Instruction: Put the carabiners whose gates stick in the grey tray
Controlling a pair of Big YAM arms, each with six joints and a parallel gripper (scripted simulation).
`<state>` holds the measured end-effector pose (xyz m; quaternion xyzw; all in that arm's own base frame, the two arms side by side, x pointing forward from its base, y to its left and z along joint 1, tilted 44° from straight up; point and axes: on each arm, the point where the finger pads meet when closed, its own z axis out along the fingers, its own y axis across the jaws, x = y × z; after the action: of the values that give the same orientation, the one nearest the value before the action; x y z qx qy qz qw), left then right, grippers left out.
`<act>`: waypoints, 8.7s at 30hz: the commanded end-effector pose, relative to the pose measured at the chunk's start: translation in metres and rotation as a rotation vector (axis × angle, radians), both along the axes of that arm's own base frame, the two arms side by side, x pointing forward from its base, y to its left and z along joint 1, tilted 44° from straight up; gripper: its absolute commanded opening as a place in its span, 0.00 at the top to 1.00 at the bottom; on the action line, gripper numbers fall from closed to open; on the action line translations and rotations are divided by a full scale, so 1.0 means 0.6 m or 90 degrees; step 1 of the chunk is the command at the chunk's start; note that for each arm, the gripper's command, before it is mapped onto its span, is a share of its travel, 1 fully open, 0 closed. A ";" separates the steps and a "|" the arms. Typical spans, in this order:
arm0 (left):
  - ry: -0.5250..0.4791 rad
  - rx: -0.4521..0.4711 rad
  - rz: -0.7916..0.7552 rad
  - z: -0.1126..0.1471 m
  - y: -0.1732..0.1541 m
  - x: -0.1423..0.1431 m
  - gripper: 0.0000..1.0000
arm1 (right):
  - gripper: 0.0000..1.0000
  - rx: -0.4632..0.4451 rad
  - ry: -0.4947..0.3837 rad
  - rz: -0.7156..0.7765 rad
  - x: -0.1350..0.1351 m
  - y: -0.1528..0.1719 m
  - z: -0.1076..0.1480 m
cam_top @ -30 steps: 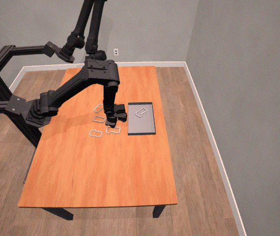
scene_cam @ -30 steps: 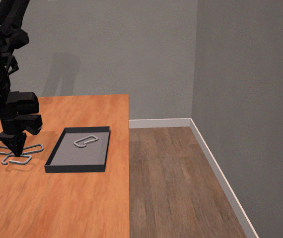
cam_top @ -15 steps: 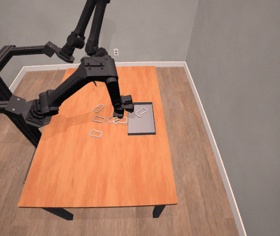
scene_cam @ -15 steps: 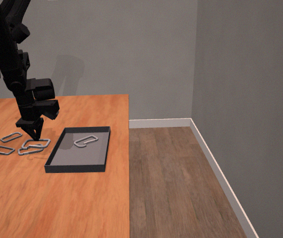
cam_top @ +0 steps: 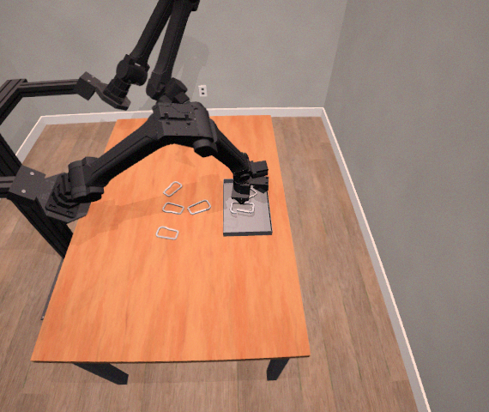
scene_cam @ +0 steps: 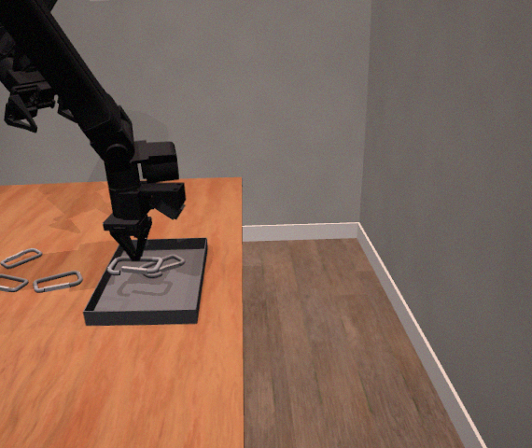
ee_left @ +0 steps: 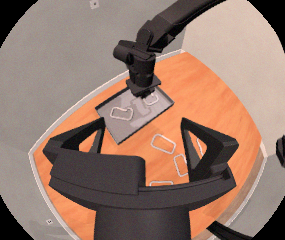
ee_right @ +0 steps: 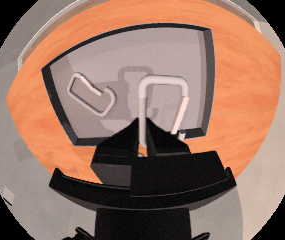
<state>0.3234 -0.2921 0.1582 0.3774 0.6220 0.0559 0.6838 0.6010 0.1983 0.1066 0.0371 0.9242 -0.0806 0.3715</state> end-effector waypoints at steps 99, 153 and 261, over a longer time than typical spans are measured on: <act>-0.013 -0.030 0.004 0.020 -0.006 0.003 0.00 | 0.11 -0.007 0.011 -0.031 0.038 -0.007 0.027; 0.197 0.484 -0.242 -0.019 0.041 -0.034 0.00 | 0.17 -0.292 0.096 0.275 -0.150 -0.005 -0.284; 0.197 0.484 -0.242 -0.019 0.041 -0.034 0.00 | 0.00 -0.197 -0.321 0.338 -0.054 0.093 0.113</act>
<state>0.2999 -0.2629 0.1376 0.7121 0.5786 0.0950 0.3862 0.5630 0.2410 0.1480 -0.2496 0.7641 -0.1184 0.5829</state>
